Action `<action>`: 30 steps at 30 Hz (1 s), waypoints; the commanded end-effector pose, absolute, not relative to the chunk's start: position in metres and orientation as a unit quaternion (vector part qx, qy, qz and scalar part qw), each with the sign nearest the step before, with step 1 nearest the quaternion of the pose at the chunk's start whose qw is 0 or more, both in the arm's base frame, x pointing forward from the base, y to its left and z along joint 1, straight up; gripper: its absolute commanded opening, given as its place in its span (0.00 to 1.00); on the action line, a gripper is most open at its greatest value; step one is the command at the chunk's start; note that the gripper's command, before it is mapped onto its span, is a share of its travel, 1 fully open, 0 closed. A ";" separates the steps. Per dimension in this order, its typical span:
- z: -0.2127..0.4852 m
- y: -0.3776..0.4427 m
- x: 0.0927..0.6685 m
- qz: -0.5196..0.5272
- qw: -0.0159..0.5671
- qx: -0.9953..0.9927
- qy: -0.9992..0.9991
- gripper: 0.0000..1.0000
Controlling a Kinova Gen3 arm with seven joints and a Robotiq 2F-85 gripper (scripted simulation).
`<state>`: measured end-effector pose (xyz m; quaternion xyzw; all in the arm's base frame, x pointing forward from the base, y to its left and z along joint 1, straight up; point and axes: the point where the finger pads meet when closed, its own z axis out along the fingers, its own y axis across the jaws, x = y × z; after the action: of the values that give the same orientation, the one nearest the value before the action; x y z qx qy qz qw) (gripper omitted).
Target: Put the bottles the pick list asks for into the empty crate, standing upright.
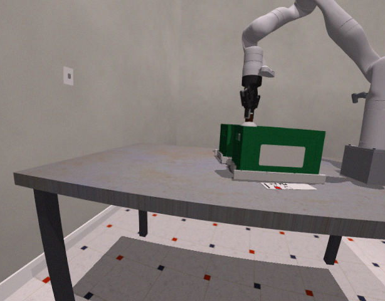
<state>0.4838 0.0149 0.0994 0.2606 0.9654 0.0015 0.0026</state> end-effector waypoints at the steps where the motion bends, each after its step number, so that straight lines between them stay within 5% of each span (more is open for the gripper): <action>1: 0.098 0.015 0.484 0.002 0.004 0.261 0.965 0.10; 30: 0.073 0.015 0.485 0.002 0.004 0.261 0.965 0.10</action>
<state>0.4840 0.0149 0.0735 0.2606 0.9654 0.0015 0.0026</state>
